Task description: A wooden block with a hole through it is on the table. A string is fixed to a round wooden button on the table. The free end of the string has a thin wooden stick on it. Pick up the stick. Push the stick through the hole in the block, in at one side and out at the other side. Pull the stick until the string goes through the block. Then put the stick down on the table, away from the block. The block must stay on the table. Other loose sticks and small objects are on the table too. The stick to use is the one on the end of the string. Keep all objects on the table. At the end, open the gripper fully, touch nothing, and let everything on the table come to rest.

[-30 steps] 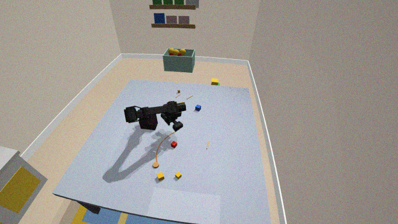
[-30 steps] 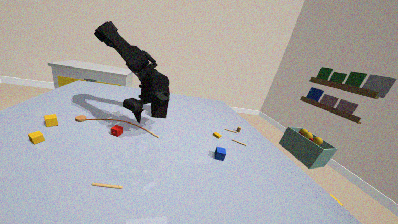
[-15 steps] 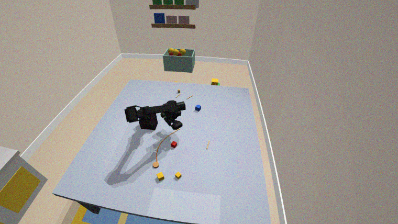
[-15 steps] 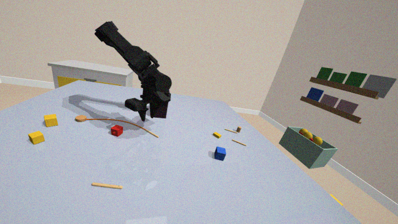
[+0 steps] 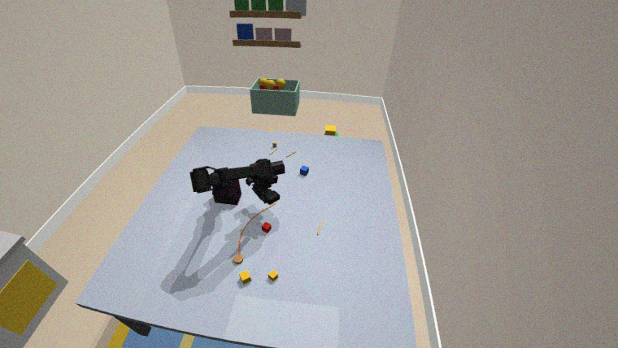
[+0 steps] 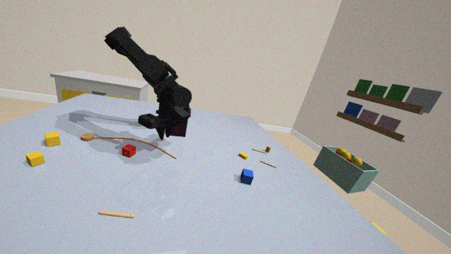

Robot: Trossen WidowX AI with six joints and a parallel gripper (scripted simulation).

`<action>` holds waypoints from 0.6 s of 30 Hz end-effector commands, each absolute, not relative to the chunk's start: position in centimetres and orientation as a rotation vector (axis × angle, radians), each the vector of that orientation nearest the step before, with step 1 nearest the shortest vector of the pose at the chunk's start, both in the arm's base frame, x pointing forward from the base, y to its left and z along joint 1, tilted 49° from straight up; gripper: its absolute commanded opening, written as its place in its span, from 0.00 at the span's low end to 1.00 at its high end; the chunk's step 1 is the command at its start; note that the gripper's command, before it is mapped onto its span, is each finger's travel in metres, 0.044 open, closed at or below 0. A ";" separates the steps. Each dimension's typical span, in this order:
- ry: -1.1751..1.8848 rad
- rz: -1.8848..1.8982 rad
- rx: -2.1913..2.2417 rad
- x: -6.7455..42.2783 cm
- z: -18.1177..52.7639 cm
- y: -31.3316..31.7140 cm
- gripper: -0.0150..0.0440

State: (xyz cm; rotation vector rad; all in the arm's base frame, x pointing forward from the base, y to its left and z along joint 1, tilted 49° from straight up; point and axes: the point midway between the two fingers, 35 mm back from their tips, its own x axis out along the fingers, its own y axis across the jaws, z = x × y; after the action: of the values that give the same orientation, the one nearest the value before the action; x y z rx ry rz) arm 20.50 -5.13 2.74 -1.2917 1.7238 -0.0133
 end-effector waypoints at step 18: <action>1.724 -0.006 -1.285 20.7 0.5 -7.3 0.46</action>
State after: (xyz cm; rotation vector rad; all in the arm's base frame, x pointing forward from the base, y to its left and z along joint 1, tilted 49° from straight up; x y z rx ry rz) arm 20.81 -6.69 1.11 -1.2751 1.7144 -0.0104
